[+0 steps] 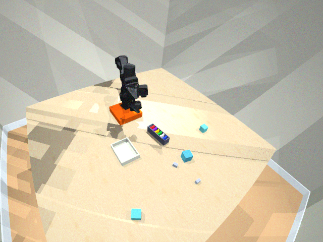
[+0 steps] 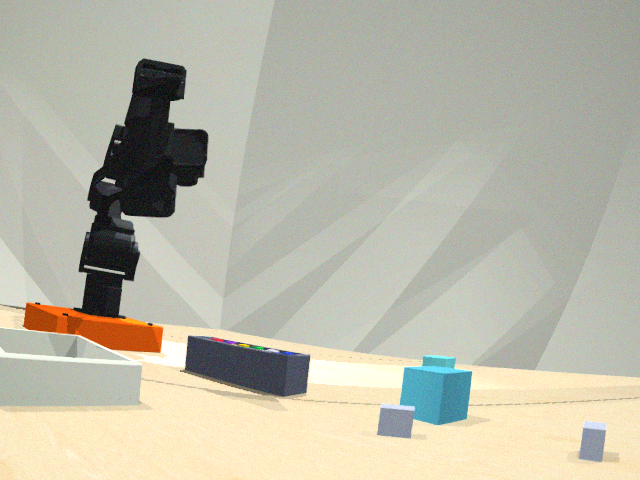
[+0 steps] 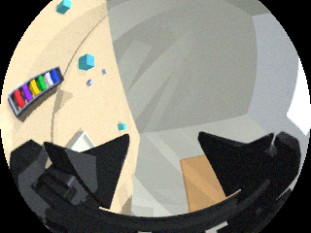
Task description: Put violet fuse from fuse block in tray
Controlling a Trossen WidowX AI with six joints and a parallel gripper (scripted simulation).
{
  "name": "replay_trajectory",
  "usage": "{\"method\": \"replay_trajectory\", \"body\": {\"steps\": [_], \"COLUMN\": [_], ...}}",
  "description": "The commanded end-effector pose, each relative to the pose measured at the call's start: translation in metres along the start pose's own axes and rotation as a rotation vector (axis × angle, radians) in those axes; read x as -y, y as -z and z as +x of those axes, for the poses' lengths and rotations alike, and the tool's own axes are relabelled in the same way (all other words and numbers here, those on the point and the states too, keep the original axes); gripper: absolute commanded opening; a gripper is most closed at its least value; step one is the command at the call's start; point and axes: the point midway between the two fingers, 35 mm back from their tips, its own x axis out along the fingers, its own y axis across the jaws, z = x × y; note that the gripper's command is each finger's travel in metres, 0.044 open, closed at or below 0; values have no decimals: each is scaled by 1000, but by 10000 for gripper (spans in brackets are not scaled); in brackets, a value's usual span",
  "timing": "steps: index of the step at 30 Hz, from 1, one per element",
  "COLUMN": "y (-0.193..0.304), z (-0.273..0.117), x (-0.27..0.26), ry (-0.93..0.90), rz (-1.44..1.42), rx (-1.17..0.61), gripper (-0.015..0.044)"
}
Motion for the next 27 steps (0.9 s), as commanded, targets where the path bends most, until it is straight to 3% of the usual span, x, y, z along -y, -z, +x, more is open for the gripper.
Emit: {"method": "replay_trajectory", "body": {"steps": [1,7,12,17,27], "y": [0,-17,-34,-50,-68], "z": [1,19,27,28,20], "x": [-1,-31,-61,-91,-123], "ry": [-8,-276,-508,-675,-752], "rz": [16,522,962,1347,1631], "rx": [1,-39,-208,-504,-946], "gripper": [374,216,85,74,74]}}
